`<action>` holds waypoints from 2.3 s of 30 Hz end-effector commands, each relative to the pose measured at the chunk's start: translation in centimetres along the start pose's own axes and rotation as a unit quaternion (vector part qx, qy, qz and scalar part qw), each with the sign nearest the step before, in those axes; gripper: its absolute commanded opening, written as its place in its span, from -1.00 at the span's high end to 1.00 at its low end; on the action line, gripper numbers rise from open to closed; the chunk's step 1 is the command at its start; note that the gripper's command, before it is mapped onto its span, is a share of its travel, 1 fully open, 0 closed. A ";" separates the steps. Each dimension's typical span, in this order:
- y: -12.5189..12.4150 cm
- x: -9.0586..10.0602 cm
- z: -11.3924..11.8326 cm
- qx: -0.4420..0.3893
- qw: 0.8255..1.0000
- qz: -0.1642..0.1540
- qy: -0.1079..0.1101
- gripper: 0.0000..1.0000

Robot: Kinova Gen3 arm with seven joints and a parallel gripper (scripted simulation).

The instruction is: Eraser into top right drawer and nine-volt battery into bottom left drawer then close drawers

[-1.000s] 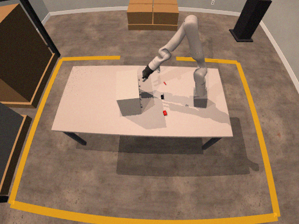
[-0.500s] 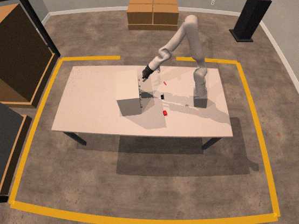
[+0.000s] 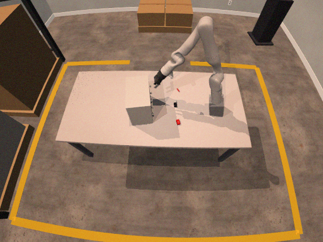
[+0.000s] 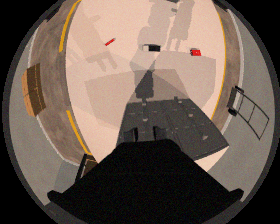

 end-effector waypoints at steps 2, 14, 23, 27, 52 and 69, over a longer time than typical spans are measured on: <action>0.2 -0.1 -0.2 -0.001 1.000 -0.003 0.000 -0.34; 0.2 -0.1 -0.2 -0.001 1.000 -0.003 0.000 -0.34; 0.5 -0.1 -0.2 -0.001 1.000 -0.004 0.000 -0.34; 0.5 -0.1 -0.1 -0.001 1.000 -0.004 0.000 -0.34; 0.5 -0.1 0.0 -0.001 1.000 -0.003 0.000 -0.34; 0.3 0.0 0.3 -0.001 1.000 -0.002 0.000 -0.34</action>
Point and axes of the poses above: the point where the finger pads meet when closed, its own x axis back along the fingers, its own z axis across the jaws, y = z × x, the point moved 1 cm from there along x, back along the fingers, and after that the axes turned 8 degrees about -x, right-handed, at the moved point
